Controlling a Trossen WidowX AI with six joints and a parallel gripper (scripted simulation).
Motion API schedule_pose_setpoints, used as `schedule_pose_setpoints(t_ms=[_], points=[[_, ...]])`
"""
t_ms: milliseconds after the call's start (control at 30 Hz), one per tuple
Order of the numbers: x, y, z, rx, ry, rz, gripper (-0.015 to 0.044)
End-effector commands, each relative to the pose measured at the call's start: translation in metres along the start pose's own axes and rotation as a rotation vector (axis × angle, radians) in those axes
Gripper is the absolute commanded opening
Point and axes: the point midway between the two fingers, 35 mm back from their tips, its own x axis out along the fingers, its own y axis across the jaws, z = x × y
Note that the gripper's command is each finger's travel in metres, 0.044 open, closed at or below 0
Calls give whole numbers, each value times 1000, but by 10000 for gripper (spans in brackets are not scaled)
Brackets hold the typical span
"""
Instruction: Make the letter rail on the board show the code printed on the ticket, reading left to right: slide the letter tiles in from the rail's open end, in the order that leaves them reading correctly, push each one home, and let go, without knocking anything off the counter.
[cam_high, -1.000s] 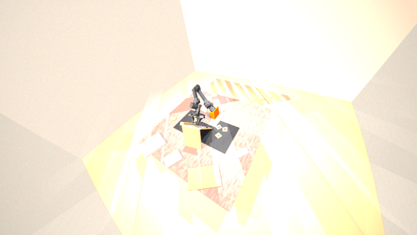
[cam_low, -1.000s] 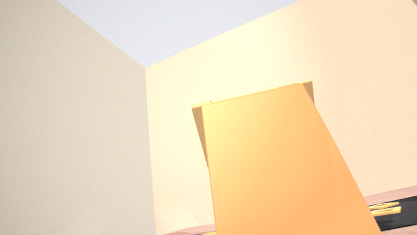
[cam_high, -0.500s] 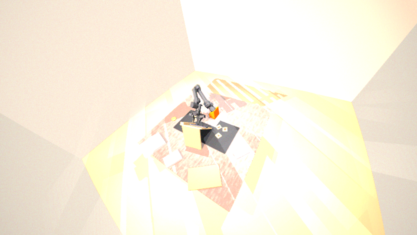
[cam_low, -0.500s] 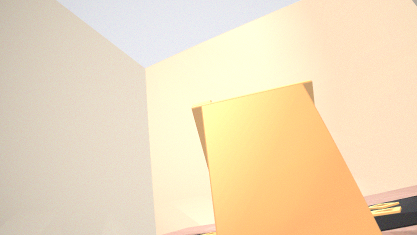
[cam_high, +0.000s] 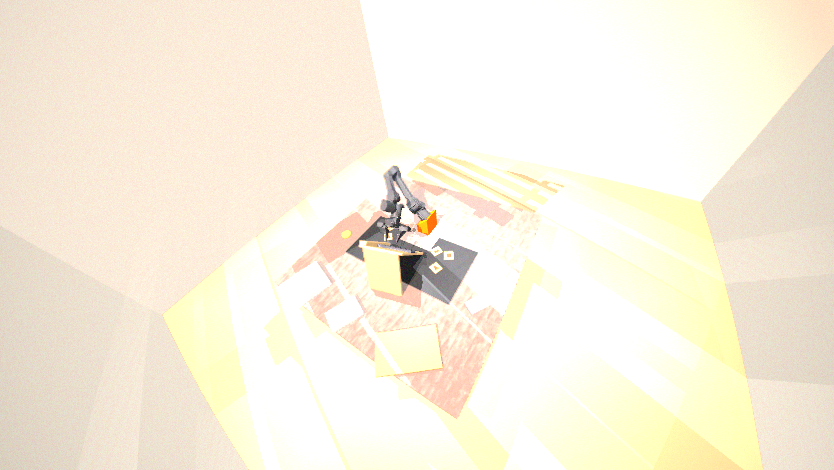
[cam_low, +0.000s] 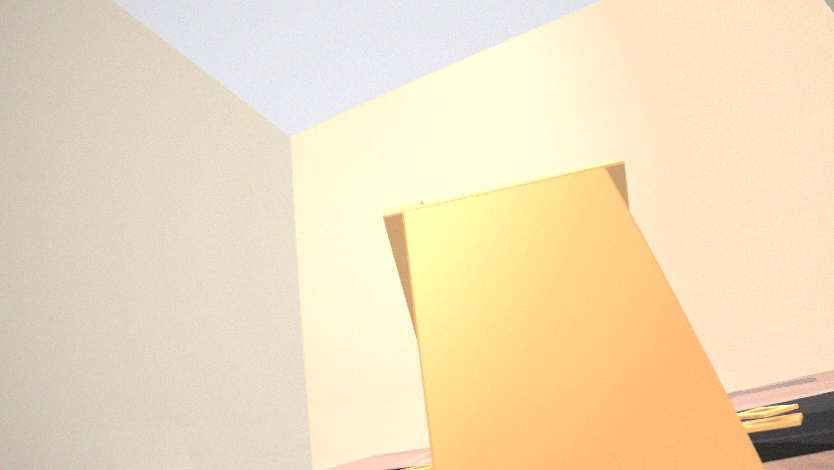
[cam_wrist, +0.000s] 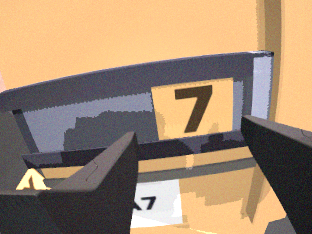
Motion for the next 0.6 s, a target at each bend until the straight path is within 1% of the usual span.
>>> schedule_pose_setpoints(t_ms=[0, 567], points=[[-3, -2, 1, 9, -4, -6, 295], [-7, -2, 0, 9, -4, -6, 295]])
